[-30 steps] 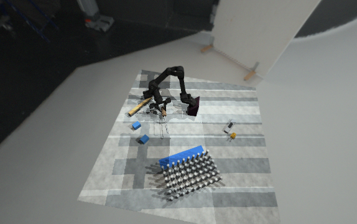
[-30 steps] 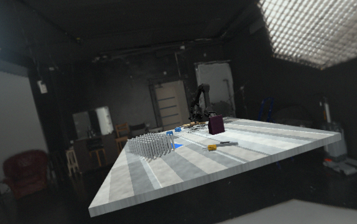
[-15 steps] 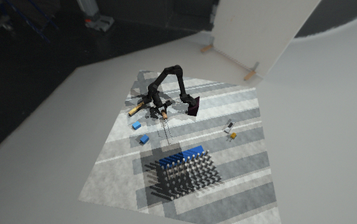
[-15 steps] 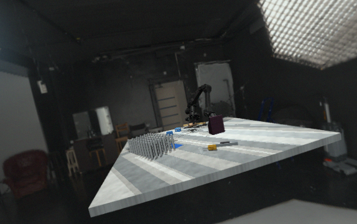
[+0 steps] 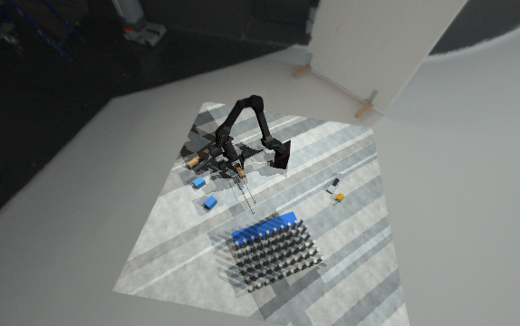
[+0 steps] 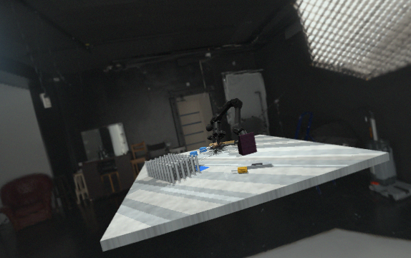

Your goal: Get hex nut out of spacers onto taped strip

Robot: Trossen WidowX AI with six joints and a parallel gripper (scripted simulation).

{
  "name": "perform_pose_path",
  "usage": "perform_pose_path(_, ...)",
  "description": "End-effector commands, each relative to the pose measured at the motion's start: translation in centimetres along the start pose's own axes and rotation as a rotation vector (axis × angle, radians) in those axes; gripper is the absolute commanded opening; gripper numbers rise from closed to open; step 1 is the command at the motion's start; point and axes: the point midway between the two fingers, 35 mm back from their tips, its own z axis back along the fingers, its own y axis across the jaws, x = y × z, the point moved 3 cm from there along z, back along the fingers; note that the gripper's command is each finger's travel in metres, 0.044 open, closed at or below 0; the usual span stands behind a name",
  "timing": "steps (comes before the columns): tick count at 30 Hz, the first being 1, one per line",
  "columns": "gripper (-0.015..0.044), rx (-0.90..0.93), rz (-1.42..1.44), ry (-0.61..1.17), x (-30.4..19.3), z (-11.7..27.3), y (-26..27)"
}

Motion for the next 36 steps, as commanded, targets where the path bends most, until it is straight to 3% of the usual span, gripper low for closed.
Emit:
perform_pose_path(1,0.0,0.006,0.04,-0.011,-1.0,-0.2,0.1)
perform_pose_path(36,0.0,0.224,0.155,-0.079,-11.4,-0.4,-0.5)
